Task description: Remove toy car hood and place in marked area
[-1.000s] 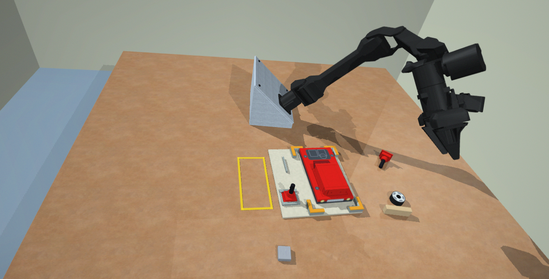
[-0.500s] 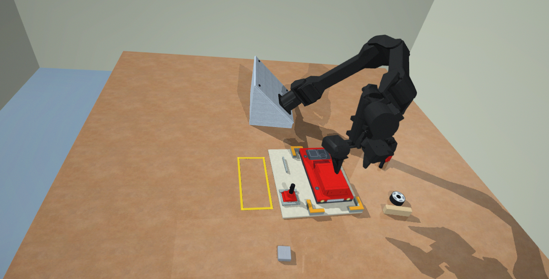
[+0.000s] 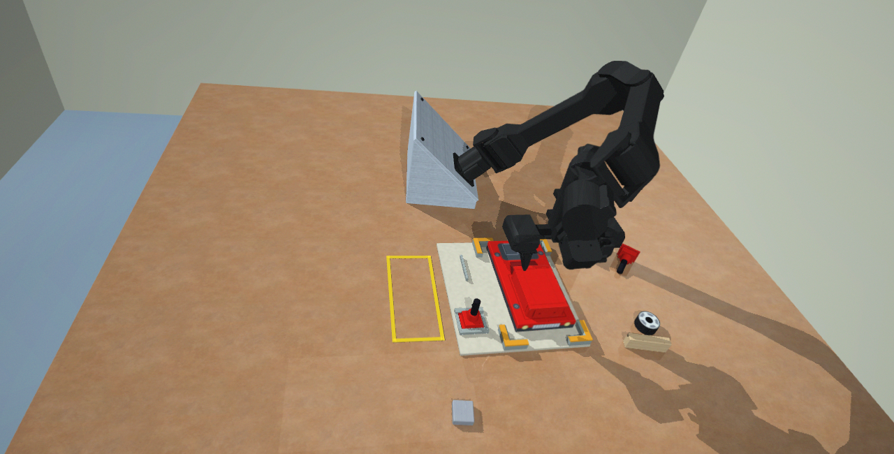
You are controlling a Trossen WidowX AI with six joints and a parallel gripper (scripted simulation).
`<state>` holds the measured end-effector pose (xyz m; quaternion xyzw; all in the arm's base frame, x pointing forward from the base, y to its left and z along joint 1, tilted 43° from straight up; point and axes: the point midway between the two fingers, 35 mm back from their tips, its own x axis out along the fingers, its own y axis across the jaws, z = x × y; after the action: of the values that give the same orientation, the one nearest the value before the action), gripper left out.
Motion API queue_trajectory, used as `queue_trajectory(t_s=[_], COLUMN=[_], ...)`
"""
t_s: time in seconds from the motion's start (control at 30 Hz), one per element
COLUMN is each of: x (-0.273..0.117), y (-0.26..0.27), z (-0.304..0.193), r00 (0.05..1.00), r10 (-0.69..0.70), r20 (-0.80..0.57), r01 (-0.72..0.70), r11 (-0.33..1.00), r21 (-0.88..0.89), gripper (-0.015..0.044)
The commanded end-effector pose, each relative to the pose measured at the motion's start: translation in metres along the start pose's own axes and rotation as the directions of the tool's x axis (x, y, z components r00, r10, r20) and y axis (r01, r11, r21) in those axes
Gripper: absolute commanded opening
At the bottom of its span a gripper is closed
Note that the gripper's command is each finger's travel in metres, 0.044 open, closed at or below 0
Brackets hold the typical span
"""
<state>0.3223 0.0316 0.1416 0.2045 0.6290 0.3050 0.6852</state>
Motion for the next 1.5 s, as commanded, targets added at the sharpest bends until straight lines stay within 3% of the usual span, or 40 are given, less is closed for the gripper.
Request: queue_trajectory(t_s=[0.0, 1.47], x=[0.003, 0.041], y=[-0.001, 0.001], z=[-0.001, -0.004], r00=[1.000, 1.000], r10=[-0.004, -0.002], r20=[-0.003, -0.002], r01=[0.004, 0.002], r11=[1.000, 1.000], r21=[0.004, 0.004], gripper=[0.0440, 0.0440])
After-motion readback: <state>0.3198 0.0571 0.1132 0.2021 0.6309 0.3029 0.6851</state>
